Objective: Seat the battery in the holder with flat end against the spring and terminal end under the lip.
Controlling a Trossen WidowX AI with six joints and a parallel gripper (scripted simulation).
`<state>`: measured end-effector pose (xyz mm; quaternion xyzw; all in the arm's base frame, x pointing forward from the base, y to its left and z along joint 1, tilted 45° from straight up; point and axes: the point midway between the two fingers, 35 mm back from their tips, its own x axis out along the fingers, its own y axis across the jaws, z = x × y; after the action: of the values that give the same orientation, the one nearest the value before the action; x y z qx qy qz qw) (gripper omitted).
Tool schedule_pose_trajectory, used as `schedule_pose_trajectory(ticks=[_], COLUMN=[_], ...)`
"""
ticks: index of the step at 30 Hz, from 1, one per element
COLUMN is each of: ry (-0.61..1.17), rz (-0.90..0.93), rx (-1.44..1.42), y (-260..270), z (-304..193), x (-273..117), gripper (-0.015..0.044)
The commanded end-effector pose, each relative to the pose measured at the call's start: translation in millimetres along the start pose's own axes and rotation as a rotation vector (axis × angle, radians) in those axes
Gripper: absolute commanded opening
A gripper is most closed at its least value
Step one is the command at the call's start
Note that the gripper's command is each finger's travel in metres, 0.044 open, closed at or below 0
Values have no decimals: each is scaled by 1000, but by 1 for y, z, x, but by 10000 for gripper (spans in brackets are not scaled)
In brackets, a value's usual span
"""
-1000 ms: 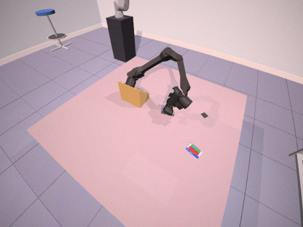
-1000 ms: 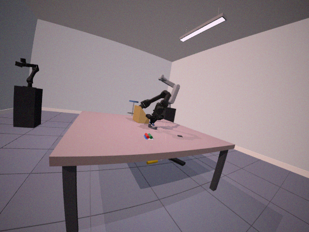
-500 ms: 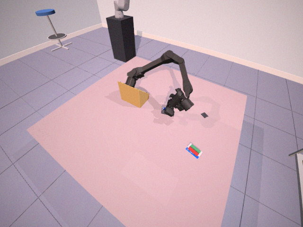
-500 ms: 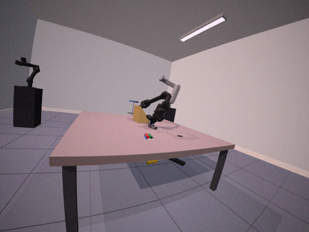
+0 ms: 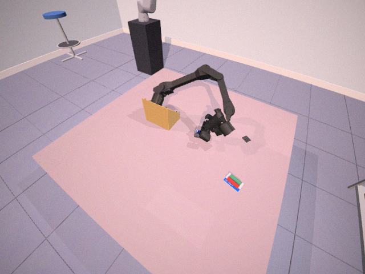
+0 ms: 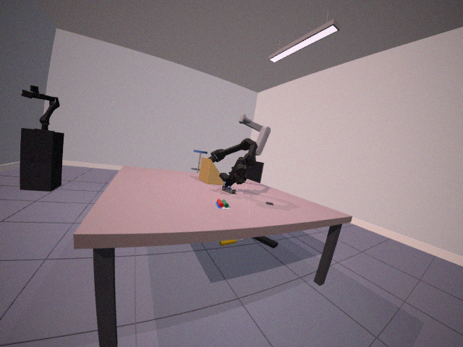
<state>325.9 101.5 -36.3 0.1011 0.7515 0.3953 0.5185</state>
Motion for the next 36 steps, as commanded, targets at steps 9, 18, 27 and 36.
schedule_pose_trajectory(ticks=[9, 18, 27, 36], ry=[50, 50, 50, 53], rz=[-5, -4, -4, -5], rx=[-10, -10, -10, -11], y=[0, 1, 1, 1], z=[4, 8, 13, 17], x=[0, -1, -2, -4], gripper=[61, 61, 61, 61])
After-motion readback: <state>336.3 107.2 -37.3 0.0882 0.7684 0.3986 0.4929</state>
